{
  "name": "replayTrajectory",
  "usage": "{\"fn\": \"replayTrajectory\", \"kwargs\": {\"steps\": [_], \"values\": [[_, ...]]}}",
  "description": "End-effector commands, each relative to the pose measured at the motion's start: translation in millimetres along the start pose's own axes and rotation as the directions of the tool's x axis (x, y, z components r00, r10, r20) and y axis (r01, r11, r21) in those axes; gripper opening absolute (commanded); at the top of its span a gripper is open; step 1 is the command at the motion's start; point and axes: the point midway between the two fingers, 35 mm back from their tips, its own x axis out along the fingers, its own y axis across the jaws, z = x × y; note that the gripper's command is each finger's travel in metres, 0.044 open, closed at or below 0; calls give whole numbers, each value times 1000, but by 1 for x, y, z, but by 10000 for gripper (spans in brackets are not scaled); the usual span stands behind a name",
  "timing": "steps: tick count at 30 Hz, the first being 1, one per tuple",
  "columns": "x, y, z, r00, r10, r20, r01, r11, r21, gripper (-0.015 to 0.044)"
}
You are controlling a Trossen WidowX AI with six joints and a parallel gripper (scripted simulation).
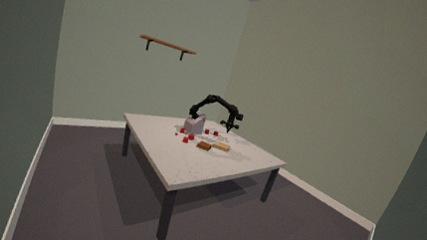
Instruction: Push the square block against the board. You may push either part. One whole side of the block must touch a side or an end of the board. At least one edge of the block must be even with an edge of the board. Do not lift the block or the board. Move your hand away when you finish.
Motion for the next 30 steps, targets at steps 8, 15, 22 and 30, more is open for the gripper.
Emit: {"fn": "replayTrajectory", "kwargs": {"steps": [8, 15, 22, 30], "values": [[3, -4, 18, 1000, 5, -10, -6, 997, -83, 0], [11, -19, 70, 999, 19, -30, -28, 950, -312, 0], [23, -43, 120, 999, 30, -39, -46, 849, -526, 0], [36, -77, 171, 998, 44, -42, -60, 688, -723, 0]]}}
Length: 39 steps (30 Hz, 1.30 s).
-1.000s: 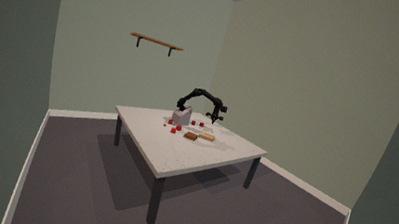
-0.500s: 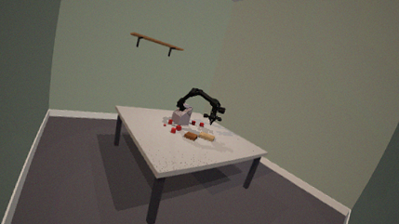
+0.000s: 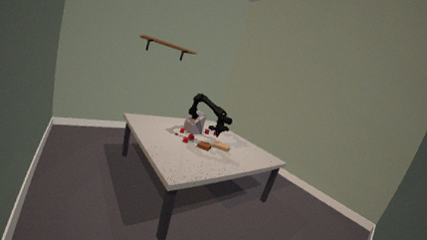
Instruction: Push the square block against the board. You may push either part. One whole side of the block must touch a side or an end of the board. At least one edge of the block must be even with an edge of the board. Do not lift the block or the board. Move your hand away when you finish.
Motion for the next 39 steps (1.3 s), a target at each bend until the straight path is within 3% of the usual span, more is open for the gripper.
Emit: {"fn": "replayTrajectory", "kwargs": {"steps": [1, 11, 22, 29, 33, 39], "values": [[4, -28, 5, 1000, 0, 6, 1, 994, -107, 0], [17, -108, 7, 1000, -23, 13, 26, 908, -418, 0], [28, -193, -9, 997, -78, 5, 59, 703, -708, 0], [32, -199, -11, 997, -82, 4, 59, 688, -723, 0], [81, -203, -11, 996, -84, 3, 60, 688, -723, 0], [83, -203, -11, 996, -84, 4, 61, 688, -723, 0]]}}
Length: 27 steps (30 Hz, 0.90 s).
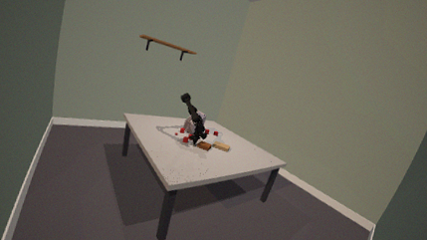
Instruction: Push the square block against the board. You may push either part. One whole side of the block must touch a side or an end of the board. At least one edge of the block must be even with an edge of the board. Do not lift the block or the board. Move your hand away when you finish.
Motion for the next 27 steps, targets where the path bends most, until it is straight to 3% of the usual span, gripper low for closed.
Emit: {"fn": "replayTrajectory", "kwargs": {"steps": [1, 27], "values": [[1, 0, 4, 1000, -6, 11, 6, 1000, -5, 0], [1, -2, 24, 1000, -5, 12, 5, 1000, -4, 0]]}}
